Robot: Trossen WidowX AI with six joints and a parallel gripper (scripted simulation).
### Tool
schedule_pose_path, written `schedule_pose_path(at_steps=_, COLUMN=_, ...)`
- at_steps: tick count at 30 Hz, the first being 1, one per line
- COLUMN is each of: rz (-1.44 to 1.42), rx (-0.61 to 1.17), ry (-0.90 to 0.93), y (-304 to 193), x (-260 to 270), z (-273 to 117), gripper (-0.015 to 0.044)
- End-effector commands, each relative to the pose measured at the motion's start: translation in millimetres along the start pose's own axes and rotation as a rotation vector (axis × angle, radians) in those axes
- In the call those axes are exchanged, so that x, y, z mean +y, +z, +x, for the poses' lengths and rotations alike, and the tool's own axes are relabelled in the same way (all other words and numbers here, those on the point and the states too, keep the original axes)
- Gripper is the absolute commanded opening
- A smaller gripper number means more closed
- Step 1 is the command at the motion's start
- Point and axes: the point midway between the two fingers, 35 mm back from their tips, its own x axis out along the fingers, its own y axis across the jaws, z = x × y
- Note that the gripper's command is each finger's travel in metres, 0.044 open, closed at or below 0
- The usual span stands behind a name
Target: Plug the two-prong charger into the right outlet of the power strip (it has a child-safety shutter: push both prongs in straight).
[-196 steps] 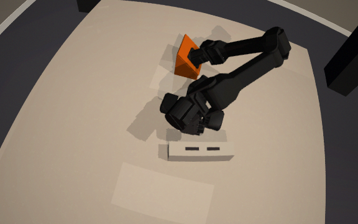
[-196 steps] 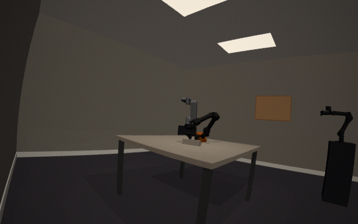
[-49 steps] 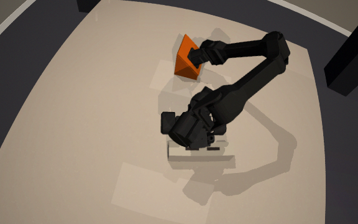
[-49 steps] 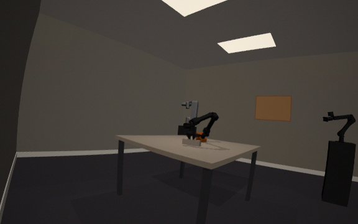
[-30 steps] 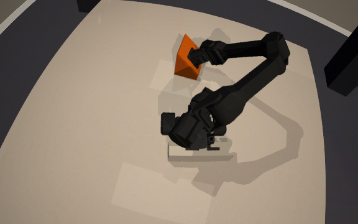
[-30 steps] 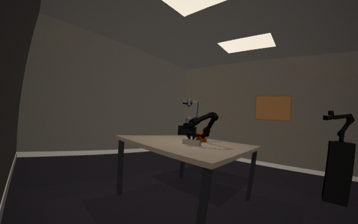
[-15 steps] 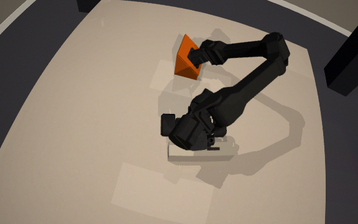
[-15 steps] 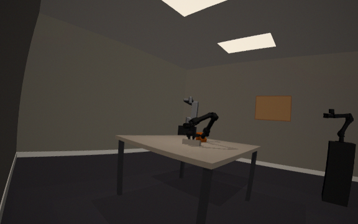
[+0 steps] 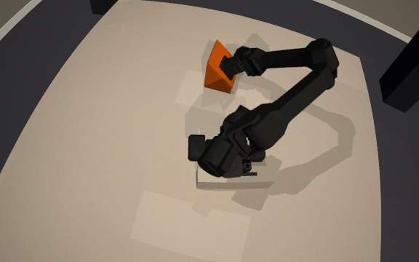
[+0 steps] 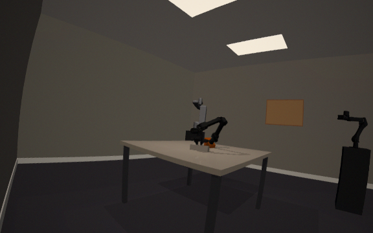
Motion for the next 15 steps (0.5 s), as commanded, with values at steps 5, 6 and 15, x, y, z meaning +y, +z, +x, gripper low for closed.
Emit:
schedule_pose_path(at_steps=5, rz=0.003, rx=-0.002, ry=0.002, y=3.4, x=0.3, z=-0.7, gripper=0.0000)
schedule_pose_path(at_steps=6, rz=0.003, rx=-0.002, ry=0.002, y=3.5, x=0.3, z=-0.7, gripper=0.0000)
schedule_pose_path(at_steps=15, rz=0.003, rx=-0.003, ry=0.002, y=6.0, x=0.3, z=-0.9, gripper=0.0000)
